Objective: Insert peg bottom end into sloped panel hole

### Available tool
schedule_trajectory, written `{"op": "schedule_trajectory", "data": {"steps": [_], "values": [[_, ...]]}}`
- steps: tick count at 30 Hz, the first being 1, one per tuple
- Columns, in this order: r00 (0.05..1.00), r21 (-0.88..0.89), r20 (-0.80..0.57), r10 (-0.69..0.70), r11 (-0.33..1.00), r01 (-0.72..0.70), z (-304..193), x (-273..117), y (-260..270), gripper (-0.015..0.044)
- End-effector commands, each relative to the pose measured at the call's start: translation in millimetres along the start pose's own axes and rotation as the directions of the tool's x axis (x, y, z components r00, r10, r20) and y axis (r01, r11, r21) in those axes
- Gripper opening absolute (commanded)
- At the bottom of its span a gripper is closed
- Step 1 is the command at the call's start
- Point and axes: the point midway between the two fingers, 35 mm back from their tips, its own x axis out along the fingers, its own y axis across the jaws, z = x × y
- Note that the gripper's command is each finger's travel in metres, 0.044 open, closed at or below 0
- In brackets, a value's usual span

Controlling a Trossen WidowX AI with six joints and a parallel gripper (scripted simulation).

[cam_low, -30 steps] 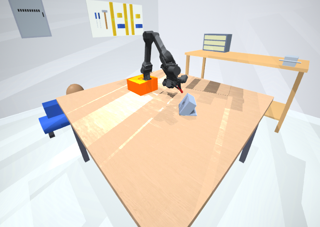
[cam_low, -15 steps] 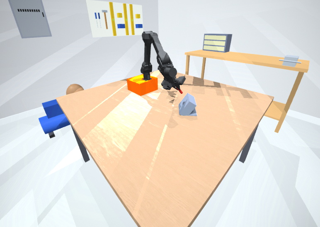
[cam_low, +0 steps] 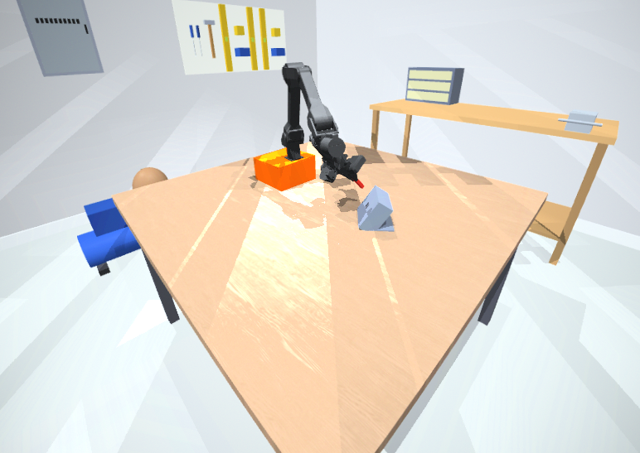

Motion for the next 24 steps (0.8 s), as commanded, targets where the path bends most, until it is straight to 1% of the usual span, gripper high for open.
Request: {"op": "schedule_trajectory", "data": {"steps": [1,24], "values": [[1.0,0.055,-0.017,0.012,0.998,-0.011,6,0,-2,0.0],[0.991,0.268,-0.059,0.121,0.958,-0.101,32,-19,4,0.0]]}}
